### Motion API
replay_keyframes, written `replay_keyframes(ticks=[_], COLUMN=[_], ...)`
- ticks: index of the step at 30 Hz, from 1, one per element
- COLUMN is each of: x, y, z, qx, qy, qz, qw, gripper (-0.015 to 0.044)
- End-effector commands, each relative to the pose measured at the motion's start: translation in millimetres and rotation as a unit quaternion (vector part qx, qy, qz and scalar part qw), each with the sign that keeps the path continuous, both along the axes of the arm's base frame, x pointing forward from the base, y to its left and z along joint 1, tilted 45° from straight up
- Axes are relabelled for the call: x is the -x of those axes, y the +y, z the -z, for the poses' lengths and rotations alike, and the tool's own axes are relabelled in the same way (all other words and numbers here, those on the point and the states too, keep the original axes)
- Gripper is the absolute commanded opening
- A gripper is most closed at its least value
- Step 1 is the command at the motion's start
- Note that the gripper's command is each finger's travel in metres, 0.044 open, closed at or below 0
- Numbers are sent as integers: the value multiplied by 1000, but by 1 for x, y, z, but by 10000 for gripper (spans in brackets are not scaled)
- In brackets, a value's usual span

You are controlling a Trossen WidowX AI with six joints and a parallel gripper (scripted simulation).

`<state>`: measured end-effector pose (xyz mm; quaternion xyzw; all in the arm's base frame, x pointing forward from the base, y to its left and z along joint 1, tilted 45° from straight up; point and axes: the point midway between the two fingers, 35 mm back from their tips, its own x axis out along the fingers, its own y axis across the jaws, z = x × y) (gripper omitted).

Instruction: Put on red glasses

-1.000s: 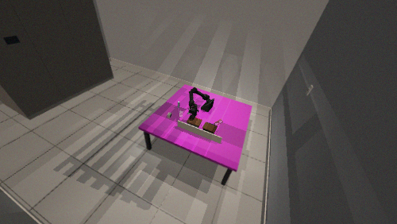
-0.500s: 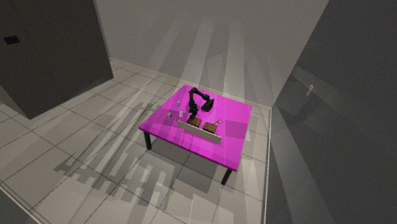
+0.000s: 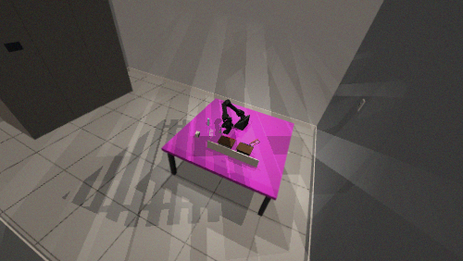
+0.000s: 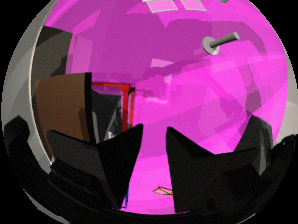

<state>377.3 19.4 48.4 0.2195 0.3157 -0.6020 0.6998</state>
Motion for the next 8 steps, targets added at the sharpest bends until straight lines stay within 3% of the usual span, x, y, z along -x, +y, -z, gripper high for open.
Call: replay_keyframes(ticks=[1, 7, 8], x=[8, 26, 20], y=[1, 4, 3], z=[-3, -10, -8], qx=[-1, -1, 1], qy=[-5, -5, -3], qz=[1, 1, -1], qw=[1000, 1000, 1000], gripper=[108, 108, 134])
